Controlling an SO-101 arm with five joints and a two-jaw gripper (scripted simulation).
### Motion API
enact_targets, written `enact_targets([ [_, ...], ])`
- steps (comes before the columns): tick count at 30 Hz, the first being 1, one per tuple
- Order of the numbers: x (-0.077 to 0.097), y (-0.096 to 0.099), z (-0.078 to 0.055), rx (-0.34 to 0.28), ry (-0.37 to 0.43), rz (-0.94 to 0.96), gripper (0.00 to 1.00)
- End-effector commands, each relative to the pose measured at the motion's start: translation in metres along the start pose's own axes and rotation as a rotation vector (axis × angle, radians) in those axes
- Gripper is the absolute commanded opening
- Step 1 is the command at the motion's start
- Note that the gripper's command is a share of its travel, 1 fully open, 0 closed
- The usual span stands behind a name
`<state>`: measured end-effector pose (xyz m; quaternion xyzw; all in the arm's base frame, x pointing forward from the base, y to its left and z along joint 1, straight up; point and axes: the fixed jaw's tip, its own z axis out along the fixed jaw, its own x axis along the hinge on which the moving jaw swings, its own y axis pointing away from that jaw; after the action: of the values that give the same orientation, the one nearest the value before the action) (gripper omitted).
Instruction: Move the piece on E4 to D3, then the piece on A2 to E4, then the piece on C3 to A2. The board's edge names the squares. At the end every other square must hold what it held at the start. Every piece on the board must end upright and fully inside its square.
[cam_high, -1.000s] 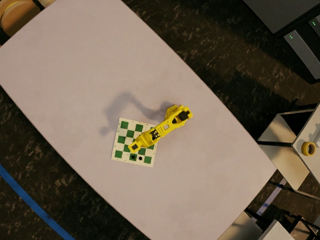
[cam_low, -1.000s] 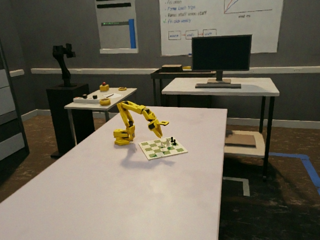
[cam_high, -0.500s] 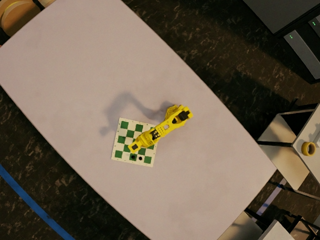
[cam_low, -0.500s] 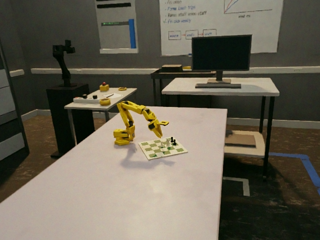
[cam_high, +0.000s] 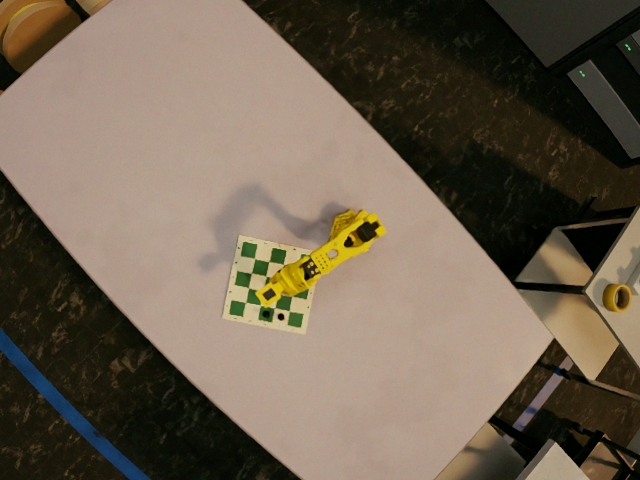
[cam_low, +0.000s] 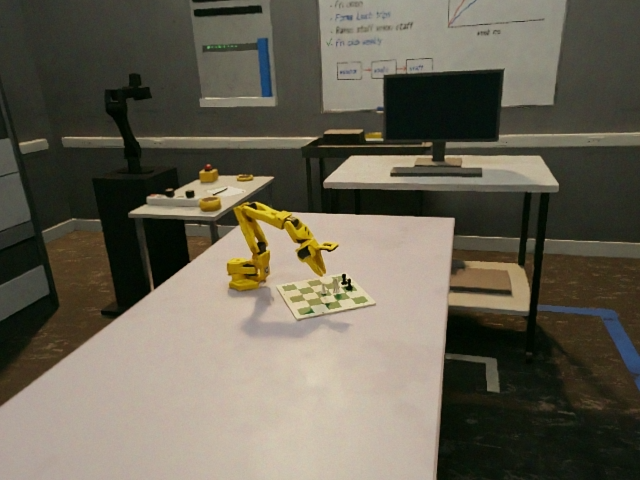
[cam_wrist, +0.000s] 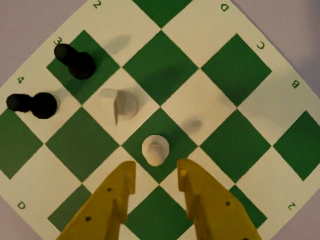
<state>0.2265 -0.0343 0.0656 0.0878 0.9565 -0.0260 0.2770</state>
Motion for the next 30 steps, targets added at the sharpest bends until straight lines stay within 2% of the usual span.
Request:
enact_targets([
  [1,0.006,-0.002,0.006,0.004,0.016,0.009,0.09],
  [21,0.022,-0.002,0.033,0.004,0.017,0.009,0.09],
  [30,0.025,-0.002,0.038,0.004,0.017,0.009,0.09],
])
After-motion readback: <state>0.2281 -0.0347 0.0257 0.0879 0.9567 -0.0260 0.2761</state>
